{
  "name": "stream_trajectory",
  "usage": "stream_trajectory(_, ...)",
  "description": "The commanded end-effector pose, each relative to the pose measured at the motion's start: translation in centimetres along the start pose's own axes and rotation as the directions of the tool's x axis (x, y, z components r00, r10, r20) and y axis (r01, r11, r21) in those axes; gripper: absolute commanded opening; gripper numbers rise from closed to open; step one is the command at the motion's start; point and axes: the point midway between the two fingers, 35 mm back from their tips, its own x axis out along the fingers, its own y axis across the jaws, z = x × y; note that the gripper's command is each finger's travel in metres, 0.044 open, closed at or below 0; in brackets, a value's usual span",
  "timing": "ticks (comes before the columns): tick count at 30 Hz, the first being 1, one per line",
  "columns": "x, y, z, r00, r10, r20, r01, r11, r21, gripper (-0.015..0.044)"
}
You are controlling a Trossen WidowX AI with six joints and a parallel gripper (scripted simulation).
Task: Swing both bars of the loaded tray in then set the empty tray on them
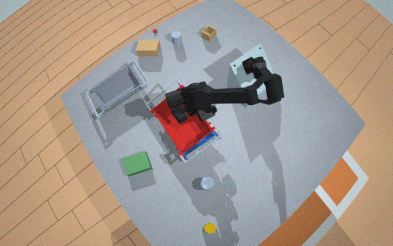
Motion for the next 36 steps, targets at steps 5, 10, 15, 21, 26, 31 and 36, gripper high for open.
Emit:
stream_trajectory(5,0.5,0.5,0.2,1.000,0.019,0.002,-0.019,1.000,0.004,0.0000)
stream_trajectory(10,0.5,0.5,0.2,1.000,0.019,0.002,-0.019,1.000,0.004,0.0000)
stream_trajectory(15,0.2,0.2,0.0,1.000,0.004,0.000,-0.004,1.000,0.001,0.0000)
stream_trajectory(21,1.1,0.8,0.1,1.000,0.019,0.002,-0.019,1.000,0.004,0.0000)
stream_trajectory(26,1.1,0.8,0.1,1.000,0.019,0.002,-0.019,1.000,0.004,0.0000)
stream_trajectory(31,1.1,0.8,0.1,1.000,0.019,0.002,-0.019,1.000,0.004,0.0000)
stream_trajectory(36,1.1,0.8,0.1,1.000,0.019,0.002,-0.019,1.000,0.004,0.0000)
